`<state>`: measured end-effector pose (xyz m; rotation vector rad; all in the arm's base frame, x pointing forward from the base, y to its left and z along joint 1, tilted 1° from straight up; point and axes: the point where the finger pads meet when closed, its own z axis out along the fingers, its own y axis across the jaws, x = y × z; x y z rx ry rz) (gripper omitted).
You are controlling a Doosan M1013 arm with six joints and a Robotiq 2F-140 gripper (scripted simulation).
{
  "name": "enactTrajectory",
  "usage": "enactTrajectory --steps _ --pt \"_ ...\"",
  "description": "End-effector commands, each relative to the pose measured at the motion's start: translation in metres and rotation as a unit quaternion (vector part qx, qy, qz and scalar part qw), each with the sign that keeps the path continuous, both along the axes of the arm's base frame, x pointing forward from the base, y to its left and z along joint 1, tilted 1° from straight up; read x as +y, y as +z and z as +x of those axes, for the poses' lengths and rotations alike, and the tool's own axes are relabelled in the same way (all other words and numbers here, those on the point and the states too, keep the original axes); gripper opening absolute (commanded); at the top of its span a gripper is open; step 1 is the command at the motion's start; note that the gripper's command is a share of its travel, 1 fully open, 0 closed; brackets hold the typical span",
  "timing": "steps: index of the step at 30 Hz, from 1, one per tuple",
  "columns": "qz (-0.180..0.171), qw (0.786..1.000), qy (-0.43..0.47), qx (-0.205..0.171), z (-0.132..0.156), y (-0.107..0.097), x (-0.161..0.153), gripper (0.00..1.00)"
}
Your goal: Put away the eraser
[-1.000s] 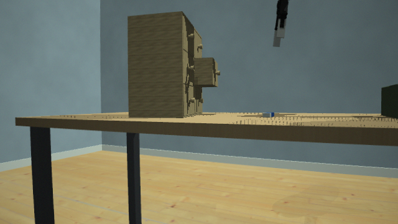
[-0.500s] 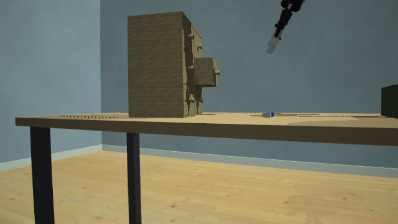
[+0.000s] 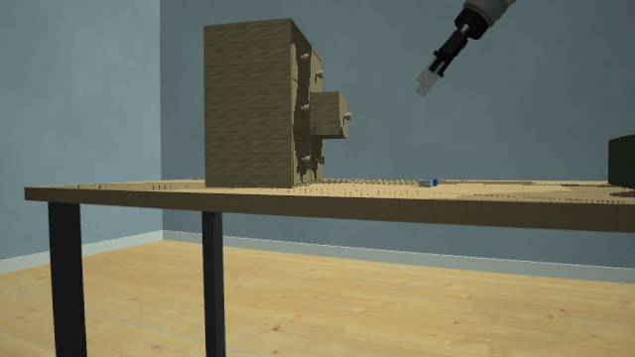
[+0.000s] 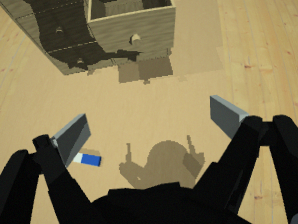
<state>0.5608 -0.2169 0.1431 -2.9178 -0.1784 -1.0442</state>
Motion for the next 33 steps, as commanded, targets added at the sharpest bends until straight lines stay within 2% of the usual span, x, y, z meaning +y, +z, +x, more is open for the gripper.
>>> enactTrajectory --steps 1,3,5,19,33 --pt "0.018 0.996 0.015 -0.092 0.010 -0.010 0.005 1.00" --pt "0.020 0.993 0.015 -0.112 0.014 -0.013 0.006 1.00" --pt "0.020 0.993 0.015 -0.112 0.014 -0.013 0.006 1.00" --pt "0.037 0.970 0.014 -0.238 0.035 -0.034 0.009 1.00" --pt "0.041 0.963 0.014 -0.265 0.040 -0.039 0.009 1.00"
